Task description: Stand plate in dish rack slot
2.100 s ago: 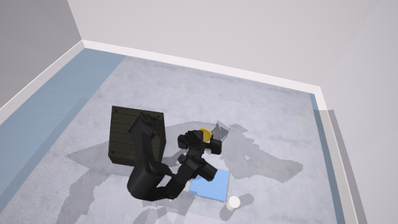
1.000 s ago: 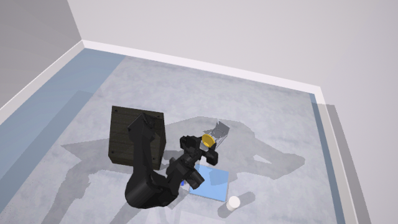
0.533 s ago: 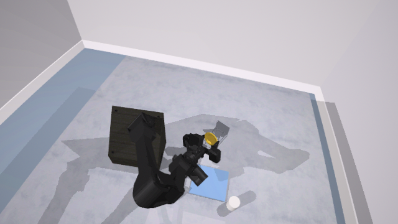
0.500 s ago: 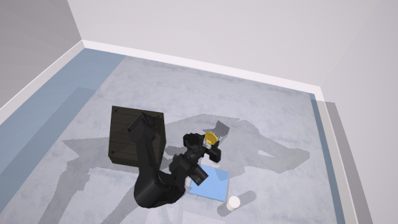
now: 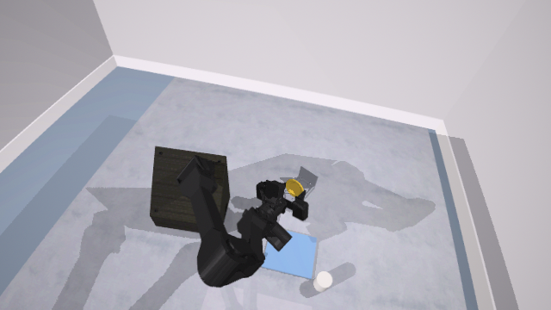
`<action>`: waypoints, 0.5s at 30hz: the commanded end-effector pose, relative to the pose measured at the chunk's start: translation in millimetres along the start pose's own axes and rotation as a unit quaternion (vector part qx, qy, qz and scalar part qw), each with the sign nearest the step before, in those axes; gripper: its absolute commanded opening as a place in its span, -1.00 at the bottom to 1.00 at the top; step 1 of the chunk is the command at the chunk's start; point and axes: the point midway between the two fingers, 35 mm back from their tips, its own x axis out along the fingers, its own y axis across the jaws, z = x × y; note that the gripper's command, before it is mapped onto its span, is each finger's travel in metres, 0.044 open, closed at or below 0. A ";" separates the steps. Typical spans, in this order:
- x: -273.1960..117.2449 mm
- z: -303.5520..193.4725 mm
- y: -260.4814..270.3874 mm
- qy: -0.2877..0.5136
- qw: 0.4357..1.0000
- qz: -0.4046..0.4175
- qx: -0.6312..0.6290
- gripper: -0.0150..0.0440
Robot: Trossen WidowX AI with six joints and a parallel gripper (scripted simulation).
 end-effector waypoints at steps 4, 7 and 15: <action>6.4 -20.1 7.7 0.000 1.000 0.000 -0.001 -0.49; 4.2 -17.5 5.2 0.005 1.000 -0.001 0.001 -0.49; 3.6 -16.7 4.5 0.006 1.000 -0.001 0.002 -0.49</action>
